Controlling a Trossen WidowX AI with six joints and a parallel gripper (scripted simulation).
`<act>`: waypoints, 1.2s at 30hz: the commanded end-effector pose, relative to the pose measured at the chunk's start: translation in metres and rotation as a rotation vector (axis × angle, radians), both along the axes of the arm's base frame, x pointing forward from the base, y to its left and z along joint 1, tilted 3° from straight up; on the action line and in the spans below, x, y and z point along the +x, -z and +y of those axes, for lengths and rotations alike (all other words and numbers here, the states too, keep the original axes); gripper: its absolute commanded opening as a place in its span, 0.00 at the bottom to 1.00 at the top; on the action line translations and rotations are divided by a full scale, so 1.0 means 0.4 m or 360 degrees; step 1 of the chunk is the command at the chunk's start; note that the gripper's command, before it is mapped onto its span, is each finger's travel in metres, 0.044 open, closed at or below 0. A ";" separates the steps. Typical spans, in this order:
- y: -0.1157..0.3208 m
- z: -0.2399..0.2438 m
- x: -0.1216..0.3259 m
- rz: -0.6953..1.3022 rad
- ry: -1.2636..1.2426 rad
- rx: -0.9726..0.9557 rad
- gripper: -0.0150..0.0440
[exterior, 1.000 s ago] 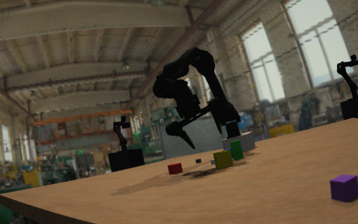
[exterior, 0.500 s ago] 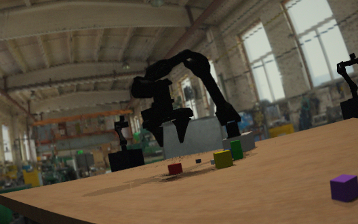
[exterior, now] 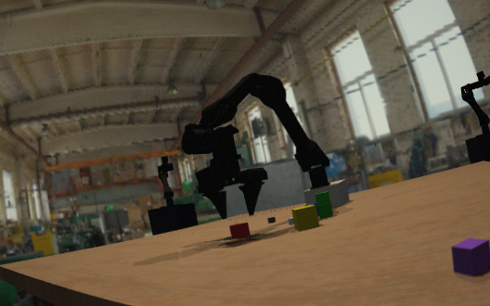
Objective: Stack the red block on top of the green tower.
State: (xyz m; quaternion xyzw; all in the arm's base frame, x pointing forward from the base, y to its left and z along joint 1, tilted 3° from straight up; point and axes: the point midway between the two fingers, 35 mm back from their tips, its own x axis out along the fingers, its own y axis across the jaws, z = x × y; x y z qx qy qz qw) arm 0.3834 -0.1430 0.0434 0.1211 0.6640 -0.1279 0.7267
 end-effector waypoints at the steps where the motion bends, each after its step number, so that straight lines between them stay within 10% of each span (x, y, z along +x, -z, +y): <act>1: 0.011 -0.002 0.000 0.0005 0.0008 -0.0005 1.00; 36: 0.101 -0.005 0.006 0.0005 0.0008 -0.0005 1.00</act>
